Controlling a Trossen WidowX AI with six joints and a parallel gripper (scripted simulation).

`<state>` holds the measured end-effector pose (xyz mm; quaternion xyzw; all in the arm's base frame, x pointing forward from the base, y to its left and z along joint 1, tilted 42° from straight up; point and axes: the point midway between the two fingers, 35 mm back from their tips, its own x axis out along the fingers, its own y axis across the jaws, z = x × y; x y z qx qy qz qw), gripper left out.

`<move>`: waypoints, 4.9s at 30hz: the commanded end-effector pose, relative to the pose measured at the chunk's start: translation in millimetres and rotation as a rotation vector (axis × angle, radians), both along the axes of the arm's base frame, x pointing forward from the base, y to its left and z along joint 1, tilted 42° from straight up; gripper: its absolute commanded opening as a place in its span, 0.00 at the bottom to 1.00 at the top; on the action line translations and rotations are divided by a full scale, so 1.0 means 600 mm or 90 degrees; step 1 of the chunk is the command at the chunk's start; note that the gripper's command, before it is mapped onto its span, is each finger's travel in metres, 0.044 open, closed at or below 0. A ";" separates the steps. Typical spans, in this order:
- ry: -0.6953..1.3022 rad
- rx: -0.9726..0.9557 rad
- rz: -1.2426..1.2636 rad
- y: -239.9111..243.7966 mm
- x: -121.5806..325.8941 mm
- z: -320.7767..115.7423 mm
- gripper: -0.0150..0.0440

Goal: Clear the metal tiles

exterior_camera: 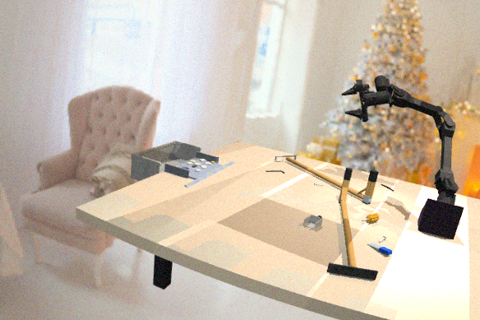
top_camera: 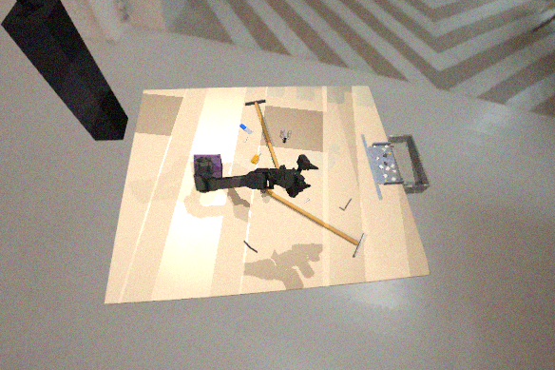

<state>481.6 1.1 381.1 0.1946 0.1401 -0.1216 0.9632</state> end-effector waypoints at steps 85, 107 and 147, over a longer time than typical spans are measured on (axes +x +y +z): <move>0.390 -0.489 0.687 0.609 -0.447 -0.383 1.00; 0.412 -0.655 0.817 0.628 -0.599 -0.438 1.00; 0.359 -0.631 0.814 0.633 -0.560 -0.388 1.00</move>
